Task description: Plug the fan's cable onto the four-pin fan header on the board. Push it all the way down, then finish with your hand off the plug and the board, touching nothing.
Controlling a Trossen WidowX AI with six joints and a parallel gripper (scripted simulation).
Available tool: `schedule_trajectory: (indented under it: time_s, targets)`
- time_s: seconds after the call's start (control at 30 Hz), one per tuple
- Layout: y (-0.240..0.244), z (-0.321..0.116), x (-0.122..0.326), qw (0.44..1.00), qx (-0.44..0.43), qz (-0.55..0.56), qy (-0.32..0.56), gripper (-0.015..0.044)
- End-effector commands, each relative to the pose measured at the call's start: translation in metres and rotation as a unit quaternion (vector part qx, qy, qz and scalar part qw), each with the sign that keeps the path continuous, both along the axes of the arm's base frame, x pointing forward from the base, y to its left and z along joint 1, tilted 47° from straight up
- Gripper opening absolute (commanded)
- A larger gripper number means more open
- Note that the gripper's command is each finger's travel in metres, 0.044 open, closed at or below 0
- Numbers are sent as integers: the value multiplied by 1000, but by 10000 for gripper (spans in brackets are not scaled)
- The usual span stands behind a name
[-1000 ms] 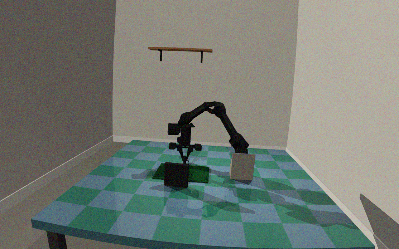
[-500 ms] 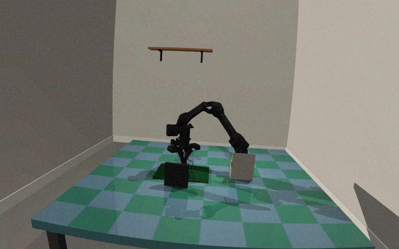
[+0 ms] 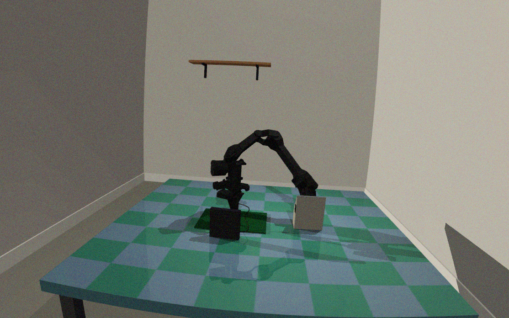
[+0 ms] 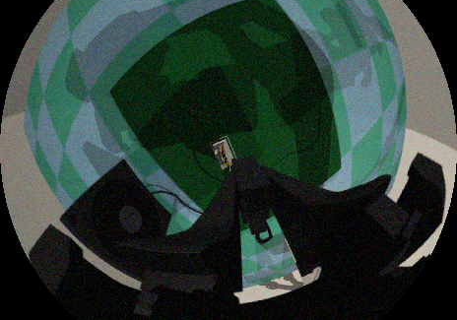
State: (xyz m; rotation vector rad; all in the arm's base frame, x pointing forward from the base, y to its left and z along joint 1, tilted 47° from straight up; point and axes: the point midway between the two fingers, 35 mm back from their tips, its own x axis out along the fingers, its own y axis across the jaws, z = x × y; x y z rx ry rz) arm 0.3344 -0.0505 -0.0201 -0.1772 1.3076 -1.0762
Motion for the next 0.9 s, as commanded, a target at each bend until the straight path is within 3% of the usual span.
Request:
schedule_trajectory:
  time_s: [0.0,0.17,0.87]
  targets:
    - [5,-6,1,998,9,41,46,0]
    - [8,-12,2,992,16,83,89,0]
    - [8,-10,9,992,16,84,90,0]
